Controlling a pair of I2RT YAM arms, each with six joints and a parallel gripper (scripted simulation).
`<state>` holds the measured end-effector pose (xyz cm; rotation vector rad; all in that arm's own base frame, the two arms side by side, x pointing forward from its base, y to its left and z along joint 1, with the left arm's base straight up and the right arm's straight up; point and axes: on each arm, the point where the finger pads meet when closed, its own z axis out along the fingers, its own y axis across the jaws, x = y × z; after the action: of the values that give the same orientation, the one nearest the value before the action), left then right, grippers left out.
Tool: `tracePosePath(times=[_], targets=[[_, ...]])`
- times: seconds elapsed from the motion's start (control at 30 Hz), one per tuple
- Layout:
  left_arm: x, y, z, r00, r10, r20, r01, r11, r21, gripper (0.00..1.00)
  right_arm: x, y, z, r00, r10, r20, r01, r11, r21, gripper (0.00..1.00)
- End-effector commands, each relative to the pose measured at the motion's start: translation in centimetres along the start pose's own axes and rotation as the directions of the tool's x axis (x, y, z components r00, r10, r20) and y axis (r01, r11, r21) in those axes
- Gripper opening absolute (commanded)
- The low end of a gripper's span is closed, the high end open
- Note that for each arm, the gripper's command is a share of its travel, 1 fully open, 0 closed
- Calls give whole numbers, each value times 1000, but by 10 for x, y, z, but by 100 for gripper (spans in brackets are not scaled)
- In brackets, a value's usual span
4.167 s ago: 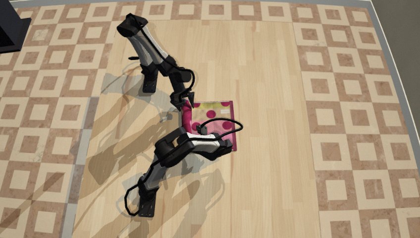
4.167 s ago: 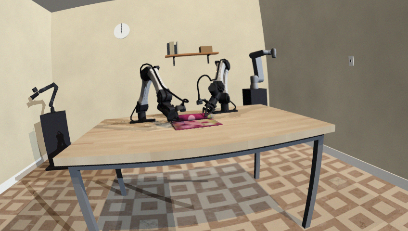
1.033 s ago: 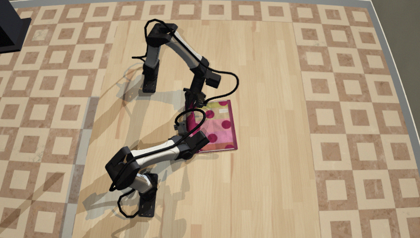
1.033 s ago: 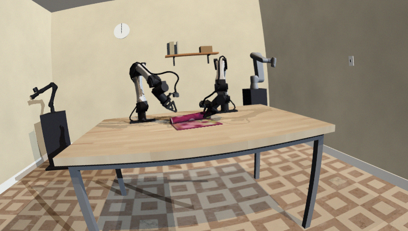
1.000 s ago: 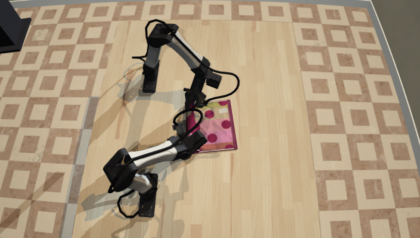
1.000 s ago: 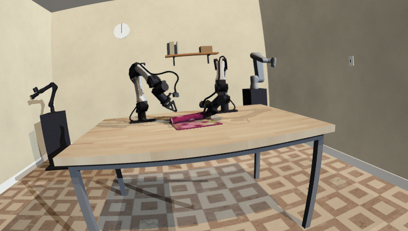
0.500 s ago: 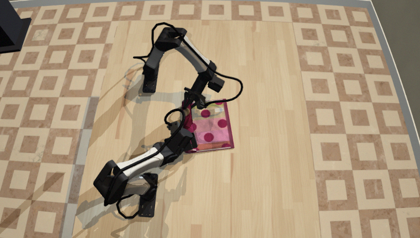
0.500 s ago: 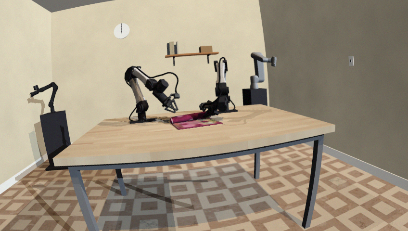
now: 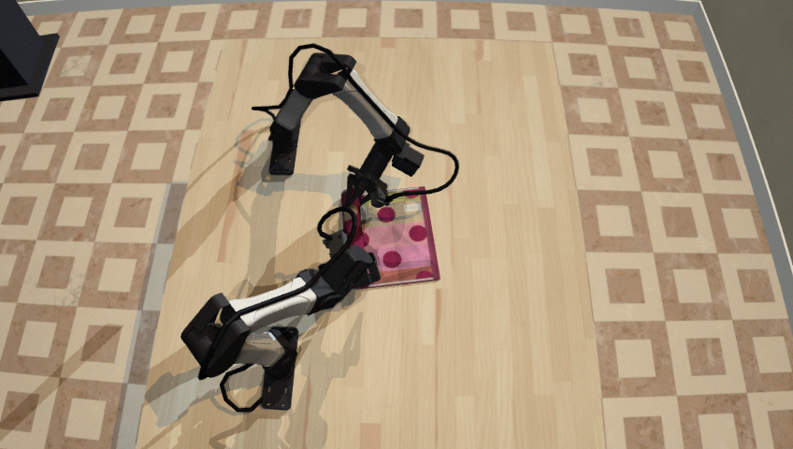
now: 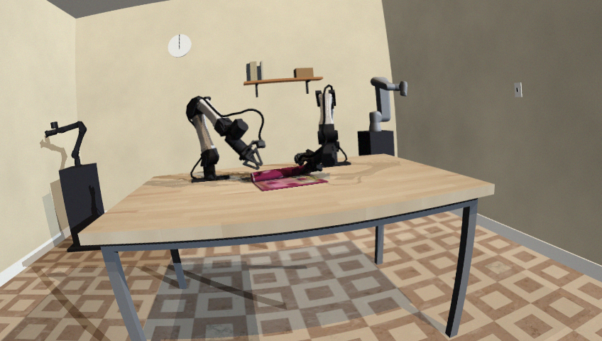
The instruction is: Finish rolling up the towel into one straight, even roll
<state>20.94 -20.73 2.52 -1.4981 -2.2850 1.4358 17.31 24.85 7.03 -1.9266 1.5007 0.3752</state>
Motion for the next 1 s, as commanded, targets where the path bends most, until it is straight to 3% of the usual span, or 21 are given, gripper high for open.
tracePosePath(times=[0.0,0.5,0.63,0.7,0.97], targets=[[-5,3,-4,1000,14,21,-14,1000,-4,25,2,2,11,999,-19,29,18,1000,15,98],[-5,3,-4,1000,14,21,-14,1000,-4,25,16,13,38,1000,-14,27,14,1000,19,98],[-5,3,-4,1000,14,21,-14,1000,-4,25,16,13,38,1000,-14,27,14,1000,19,81],[-5,3,-4,1000,14,21,-14,1000,-4,25,16,13,38,1000,-14,27,14,1000,19,81],[-5,3,-4,1000,14,21,-14,1000,-4,25,16,13,38,1000,-14,27,14,1000,19,47]])
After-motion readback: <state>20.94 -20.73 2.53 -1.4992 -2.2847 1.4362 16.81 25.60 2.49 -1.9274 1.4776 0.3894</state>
